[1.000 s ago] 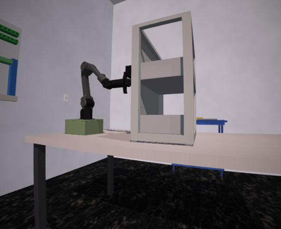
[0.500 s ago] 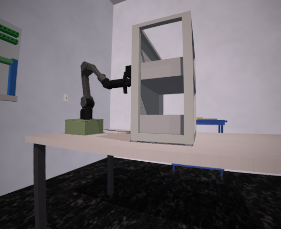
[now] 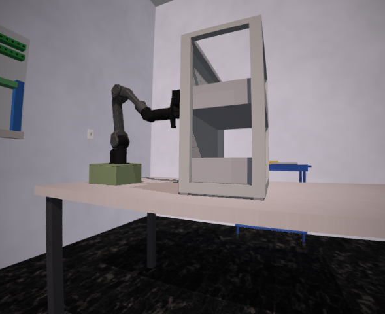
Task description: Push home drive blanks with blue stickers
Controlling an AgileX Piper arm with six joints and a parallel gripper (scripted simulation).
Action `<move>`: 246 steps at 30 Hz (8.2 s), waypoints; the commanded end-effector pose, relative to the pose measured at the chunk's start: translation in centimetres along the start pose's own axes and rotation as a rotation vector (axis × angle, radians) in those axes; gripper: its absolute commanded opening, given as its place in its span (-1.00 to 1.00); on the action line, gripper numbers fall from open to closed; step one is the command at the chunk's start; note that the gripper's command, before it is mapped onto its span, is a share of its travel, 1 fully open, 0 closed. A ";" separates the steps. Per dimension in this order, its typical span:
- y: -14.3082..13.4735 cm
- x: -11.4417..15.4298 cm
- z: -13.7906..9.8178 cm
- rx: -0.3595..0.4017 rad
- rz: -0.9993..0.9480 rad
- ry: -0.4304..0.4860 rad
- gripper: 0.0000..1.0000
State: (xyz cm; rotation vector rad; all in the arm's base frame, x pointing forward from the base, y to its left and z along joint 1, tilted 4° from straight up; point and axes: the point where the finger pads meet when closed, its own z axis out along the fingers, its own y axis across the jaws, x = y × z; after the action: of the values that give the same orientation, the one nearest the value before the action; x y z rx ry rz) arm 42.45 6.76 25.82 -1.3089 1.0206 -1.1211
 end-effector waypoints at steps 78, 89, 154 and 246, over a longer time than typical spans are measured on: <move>0.2 -0.1 3.0 0.000 -0.001 0.000 -1.00; 0.3 -0.1 3.1 0.000 -0.001 0.000 -1.00; 0.3 0.0 -7.5 0.000 -0.001 0.000 -1.00; 0.0 11.0 0.7 0.000 -0.001 0.000 -1.00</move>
State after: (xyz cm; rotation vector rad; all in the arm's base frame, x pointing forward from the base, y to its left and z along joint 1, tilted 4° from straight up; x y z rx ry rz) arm 44.90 -3.96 26.43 -1.3093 1.0206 -1.1207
